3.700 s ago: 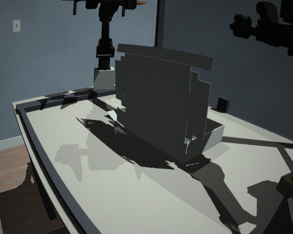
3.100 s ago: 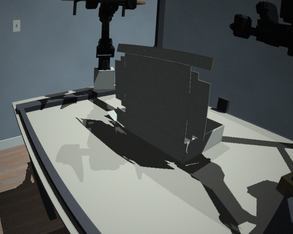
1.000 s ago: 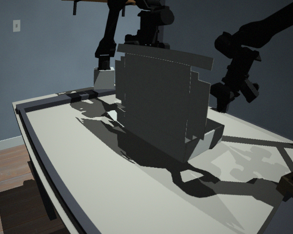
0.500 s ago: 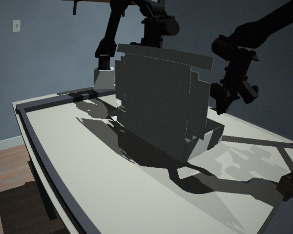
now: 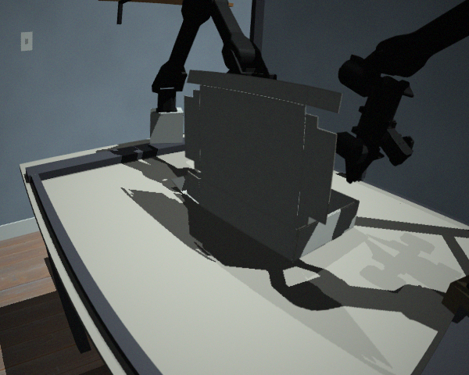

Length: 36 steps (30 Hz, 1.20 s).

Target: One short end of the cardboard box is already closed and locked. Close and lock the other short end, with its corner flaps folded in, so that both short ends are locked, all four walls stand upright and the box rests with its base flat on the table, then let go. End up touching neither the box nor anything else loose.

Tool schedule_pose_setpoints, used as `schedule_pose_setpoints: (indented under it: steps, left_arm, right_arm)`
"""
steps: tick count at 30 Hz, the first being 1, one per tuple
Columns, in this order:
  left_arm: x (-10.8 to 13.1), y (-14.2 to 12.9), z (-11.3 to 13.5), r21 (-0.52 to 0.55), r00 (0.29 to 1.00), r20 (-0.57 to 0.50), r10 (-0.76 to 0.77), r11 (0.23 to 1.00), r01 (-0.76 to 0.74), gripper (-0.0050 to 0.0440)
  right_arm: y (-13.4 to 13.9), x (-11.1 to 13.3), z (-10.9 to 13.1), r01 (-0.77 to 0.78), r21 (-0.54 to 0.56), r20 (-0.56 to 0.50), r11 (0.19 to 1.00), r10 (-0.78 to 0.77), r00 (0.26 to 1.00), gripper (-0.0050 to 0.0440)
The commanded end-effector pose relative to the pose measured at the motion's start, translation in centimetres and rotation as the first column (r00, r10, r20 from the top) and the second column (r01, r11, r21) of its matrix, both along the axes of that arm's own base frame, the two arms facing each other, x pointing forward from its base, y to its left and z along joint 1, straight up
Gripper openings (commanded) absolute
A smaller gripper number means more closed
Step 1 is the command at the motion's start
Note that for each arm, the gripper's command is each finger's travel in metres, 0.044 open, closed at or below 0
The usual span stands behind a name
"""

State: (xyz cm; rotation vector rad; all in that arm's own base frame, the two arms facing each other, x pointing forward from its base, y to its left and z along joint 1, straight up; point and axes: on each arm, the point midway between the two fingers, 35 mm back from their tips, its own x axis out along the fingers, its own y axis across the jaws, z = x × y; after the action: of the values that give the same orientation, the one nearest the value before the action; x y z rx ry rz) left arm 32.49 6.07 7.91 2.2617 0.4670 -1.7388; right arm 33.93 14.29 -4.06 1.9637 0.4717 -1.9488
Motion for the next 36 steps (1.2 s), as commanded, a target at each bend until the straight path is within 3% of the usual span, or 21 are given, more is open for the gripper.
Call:
schedule_pose_setpoints:
  steps: [1,36]
  left_arm:
    - [0.4,0.1,0.8,0.007,1.0,0.024,-0.005,1.0,0.005,0.0063]
    - [0.4,0.1,0.8,0.007,1.0,0.024,-0.005,1.0,0.005,0.0063]
  right_arm:
    - [0.2,0.4,0.4,0.004,0.012,0.021,1.0,-0.004,1.0,0.0249]
    - [0.0,-0.1,-4.1,0.004,0.01,0.017,1.0,-0.005,1.0,0.0249]
